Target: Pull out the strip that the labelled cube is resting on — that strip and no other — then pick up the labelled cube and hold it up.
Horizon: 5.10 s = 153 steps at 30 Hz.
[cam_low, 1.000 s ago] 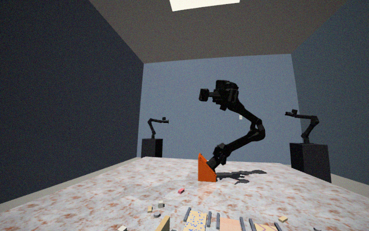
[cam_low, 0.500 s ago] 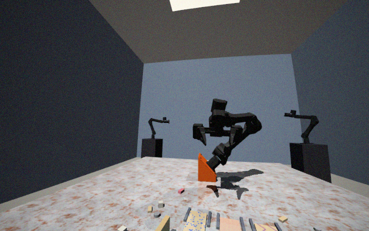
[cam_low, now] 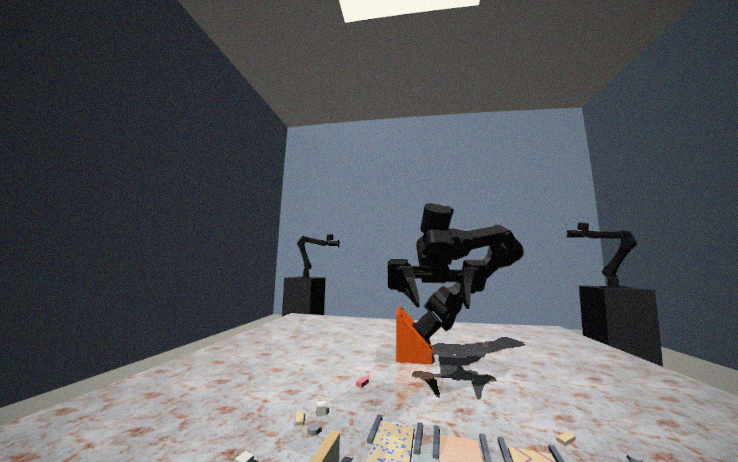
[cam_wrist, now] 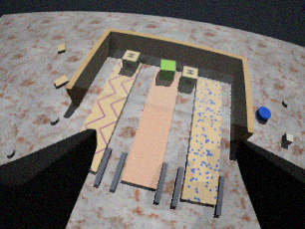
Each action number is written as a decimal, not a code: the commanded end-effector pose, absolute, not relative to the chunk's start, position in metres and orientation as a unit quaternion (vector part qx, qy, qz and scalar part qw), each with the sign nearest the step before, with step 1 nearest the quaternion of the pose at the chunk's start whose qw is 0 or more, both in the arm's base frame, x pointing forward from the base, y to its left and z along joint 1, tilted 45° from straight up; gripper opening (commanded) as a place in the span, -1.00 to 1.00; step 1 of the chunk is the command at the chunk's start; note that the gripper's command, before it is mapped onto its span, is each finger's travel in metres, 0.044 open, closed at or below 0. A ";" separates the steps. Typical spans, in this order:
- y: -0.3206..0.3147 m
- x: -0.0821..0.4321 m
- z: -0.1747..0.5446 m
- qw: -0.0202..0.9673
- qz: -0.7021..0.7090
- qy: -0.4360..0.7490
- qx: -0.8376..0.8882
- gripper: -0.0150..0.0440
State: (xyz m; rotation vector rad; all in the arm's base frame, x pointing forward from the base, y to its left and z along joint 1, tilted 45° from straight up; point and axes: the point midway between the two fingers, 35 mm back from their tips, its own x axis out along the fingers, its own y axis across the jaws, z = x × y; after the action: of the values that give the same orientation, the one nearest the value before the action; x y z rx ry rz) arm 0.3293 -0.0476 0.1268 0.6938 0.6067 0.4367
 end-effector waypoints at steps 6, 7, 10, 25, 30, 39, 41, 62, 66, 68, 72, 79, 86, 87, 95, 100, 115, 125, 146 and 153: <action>-0.027 0.361 0.126 0.848 0.217 0.359 0.325 0.15; -0.021 0.367 0.126 0.840 0.220 0.376 0.324 0.06; 0.001 0.380 0.125 0.809 0.231 0.432 0.324 -0.20; 0.119 0.381 0.133 0.624 0.276 0.683 0.263 -0.49; 0.123 0.382 0.136 0.621 0.277 0.685 0.261 -0.49; 0.132 0.382 0.128 0.621 0.277 0.685 0.261 -0.49; 0.134 0.382 0.125 0.621 0.277 0.685 0.261 -0.49; 0.158 0.379 0.101 0.621 0.277 0.685 0.262 -0.49; 0.162 0.378 0.096 0.621 0.277 0.685 0.262 -0.49; 0.164 0.377 0.093 0.621 0.278 0.685 0.262 -0.49; 0.168 0.376 0.089 0.621 0.278 0.685 0.262 -0.49; 0.171 0.375 0.086 0.621 0.278 0.685 0.262 -0.49; 0.171 0.375 0.086 0.621 0.278 0.685 0.262 -0.49; 0.171 0.375 0.086 0.621 0.278 0.685 0.262 -0.49; 0.171 0.375 0.085 0.621 0.278 0.685 0.262 -0.49; 0.171 0.375 0.085 0.621 0.278 0.685 0.262 -0.49; 0.172 0.375 0.084 0.621 0.278 0.685 0.263 -0.49; 0.173 0.376 0.083 0.621 0.278 0.685 0.263 -0.49; 0.173 0.370 0.082 0.620 0.278 0.685 0.263 -0.49; 0.173 0.359 0.082 0.620 0.278 0.685 0.263 -0.49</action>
State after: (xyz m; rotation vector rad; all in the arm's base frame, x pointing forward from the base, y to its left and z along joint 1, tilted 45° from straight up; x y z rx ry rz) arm 0.3669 0.1702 0.0859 0.6027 1.5564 0.6396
